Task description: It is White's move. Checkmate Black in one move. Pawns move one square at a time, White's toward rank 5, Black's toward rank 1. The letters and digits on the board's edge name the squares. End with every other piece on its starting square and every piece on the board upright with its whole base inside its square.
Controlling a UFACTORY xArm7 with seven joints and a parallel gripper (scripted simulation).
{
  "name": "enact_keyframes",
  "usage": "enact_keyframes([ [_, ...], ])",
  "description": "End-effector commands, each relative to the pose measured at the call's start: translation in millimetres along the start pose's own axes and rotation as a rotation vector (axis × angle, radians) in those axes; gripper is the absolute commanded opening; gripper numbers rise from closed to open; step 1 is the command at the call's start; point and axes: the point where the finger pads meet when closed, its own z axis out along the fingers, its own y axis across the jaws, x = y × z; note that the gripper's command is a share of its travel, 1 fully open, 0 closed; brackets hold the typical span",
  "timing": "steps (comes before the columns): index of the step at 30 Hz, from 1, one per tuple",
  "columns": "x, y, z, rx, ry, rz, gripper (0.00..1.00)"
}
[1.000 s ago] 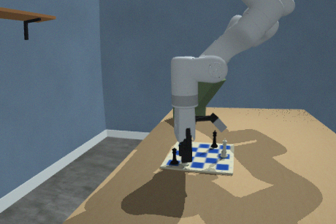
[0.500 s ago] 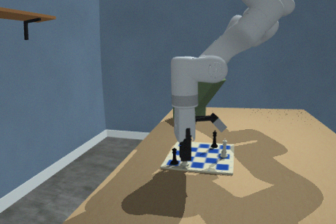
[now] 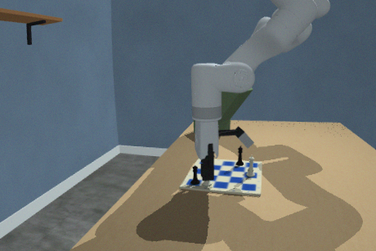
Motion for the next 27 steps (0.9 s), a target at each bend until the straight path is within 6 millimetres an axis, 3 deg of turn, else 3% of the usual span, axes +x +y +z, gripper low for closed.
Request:
enact_keyframes([
  [1, -1.7, 1.1, -2.0, -0.003, -0.004, 0.0, 0.0],
  [10, -1.7, 1.1, -11.8, -0.003, -0.004, 0.0, 0.0],
  [15, -1.6, 1.0, -42.7, -0.003, -0.004, 0.0, 0.0],
  [17, -1.6, 1.0, -42.7, -0.003, -0.004, 0.0, 0.0],
  [23, -1.4, 0.9, -85.9, -0.003, -0.004, 0.0, 0.0],
  [27, -1.4, 0.8, -100.3, -0.003, -0.004, 0.0, 0.0],
])
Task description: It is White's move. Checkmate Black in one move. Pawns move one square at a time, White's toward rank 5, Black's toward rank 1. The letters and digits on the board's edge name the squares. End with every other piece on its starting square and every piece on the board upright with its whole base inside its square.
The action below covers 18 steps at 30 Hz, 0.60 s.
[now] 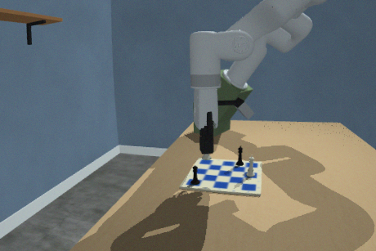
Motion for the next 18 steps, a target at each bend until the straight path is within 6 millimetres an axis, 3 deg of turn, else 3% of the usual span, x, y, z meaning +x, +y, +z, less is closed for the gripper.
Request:
enact_keyframes([
  [1, 0.5, 0.3, -23.3, 0.0, -0.002, -0.001, 0.0],
  [13, 1.2, -1.8, -23.9, -0.001, -0.002, -0.007, 0.0],
  [15, 5.2, -13.0, -24.0, -0.004, -0.001, -0.041, 0.0],
  [18, 19.6, -50.5, -24.3, -0.01, -0.001, -0.149, 0.0],
])
